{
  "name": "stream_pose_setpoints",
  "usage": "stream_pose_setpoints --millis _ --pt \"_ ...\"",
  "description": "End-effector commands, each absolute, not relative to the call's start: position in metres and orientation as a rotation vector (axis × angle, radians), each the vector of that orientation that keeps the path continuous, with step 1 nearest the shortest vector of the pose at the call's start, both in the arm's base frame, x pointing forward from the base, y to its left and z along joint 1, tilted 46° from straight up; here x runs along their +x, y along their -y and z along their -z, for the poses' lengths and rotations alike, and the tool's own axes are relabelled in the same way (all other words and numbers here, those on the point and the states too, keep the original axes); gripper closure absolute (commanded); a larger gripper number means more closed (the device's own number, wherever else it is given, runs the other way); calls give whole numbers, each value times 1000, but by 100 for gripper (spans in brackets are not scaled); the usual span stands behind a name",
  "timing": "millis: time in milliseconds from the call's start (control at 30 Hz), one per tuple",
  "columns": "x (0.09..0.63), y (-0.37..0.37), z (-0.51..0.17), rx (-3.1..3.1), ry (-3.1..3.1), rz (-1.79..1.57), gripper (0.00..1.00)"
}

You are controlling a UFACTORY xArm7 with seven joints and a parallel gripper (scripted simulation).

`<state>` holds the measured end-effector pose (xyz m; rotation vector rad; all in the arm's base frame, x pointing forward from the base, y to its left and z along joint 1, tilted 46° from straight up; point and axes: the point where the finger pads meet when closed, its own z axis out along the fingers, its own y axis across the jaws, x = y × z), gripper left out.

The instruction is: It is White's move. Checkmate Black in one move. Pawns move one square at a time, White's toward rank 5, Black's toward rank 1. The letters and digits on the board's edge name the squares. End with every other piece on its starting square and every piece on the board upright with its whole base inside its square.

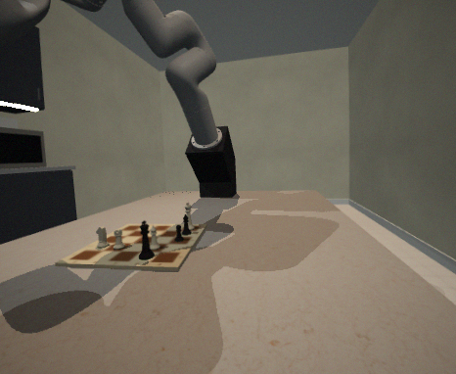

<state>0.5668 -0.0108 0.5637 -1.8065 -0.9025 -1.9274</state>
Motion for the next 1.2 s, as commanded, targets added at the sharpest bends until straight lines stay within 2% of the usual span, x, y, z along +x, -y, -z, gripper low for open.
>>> stream_pose_setpoints --millis 0,667,1167 --pt "567 11 -566 -1804 903 1931 0" --pt "566 7 -565 -1803 931 1929 0" --pt "548 -116 -531 -1666 1756 1735 0"
